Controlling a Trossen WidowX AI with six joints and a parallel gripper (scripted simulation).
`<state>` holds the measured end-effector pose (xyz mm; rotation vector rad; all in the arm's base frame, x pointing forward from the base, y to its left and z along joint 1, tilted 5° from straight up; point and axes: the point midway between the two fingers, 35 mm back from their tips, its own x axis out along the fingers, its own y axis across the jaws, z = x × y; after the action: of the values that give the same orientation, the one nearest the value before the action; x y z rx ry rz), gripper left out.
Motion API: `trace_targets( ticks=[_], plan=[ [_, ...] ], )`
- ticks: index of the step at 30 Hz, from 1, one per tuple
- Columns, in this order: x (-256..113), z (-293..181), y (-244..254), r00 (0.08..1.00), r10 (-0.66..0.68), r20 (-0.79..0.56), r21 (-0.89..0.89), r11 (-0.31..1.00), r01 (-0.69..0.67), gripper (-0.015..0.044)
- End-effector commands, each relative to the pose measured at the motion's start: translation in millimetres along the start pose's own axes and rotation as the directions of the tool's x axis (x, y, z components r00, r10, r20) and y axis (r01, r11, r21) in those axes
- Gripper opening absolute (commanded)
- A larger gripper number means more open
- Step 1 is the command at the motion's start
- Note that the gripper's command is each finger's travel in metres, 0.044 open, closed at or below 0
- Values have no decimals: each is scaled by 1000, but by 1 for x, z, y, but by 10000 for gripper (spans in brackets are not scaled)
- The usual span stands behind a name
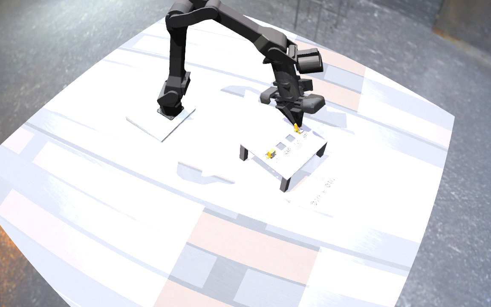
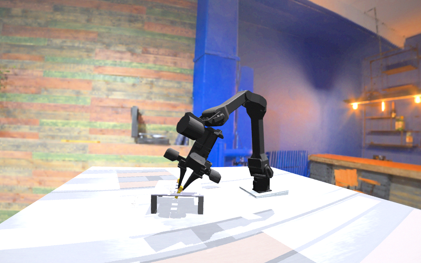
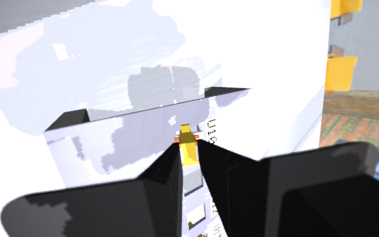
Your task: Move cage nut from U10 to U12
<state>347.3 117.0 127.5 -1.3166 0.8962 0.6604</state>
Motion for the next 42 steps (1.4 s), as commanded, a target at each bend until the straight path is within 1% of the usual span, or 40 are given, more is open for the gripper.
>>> trace_targets(
  ticks=[1, 42],
  plan=[
    [-3, -1, -1, 1000, -16, 1, 9, 1000, 16, 33],
    [-3, -1, 0, 998, -60, 0, 9, 998, 60, 33]
  ],
)
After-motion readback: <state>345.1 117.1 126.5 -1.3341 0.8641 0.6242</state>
